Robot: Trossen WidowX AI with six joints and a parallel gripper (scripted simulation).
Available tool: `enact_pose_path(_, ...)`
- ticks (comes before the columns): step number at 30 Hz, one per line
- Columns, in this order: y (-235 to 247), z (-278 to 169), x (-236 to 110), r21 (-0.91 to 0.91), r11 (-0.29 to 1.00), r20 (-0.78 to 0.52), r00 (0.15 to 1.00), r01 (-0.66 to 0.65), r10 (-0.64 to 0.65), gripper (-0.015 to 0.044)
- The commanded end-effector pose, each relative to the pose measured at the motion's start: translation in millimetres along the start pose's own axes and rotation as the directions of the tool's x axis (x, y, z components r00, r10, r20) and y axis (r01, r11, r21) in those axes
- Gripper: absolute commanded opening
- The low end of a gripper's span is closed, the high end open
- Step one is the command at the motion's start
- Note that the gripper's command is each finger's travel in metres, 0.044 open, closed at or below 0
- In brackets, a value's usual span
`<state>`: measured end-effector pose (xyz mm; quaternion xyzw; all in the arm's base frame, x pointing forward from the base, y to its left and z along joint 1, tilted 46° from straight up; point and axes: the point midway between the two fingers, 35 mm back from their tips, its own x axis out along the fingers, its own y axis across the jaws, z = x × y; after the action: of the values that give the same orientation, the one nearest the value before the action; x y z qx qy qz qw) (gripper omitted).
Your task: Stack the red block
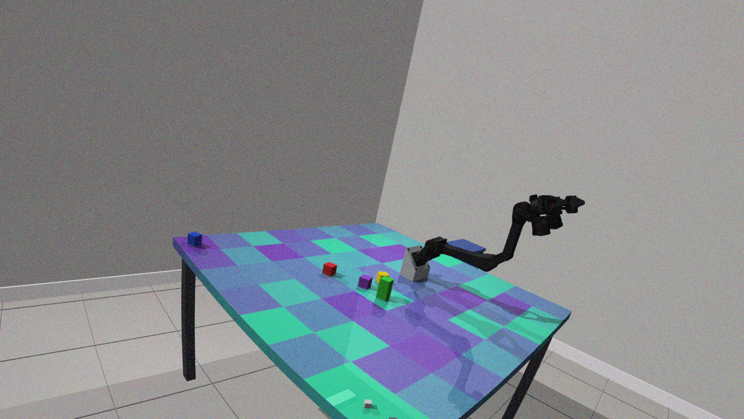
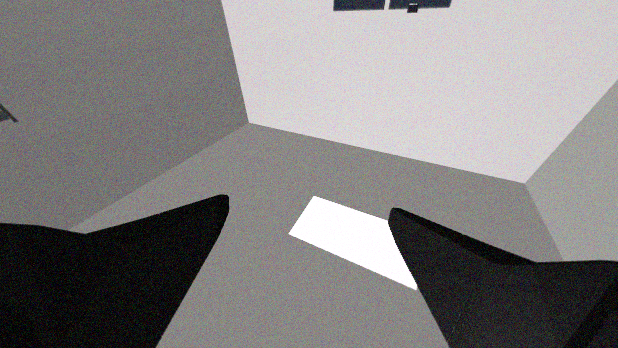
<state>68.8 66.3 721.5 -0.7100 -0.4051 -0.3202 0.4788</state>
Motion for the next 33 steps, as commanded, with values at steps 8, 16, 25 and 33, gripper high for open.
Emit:
enact_pose_path(8, 79.5, -183.5, -42.9, 0.303, 0.953, -0.371, 0.920, -0.012, 0.130, 0.0440)
enact_pose_path(16, 186.3, -279.3, -99.1, 0.515, 0.855, -0.537, 0.757, -0.057, 0.374, 0.0440)
enact_pose_path(25, 328.6, -320.8, -179.8, 0.760, 0.647, -0.521, 0.534, -0.066, 0.666, 0.0440)
enact_pose_path(33, 447.4, -315.8, -264.8, 0.907, 0.416, -0.387, 0.268, -0.062, 0.882, 0.0440)
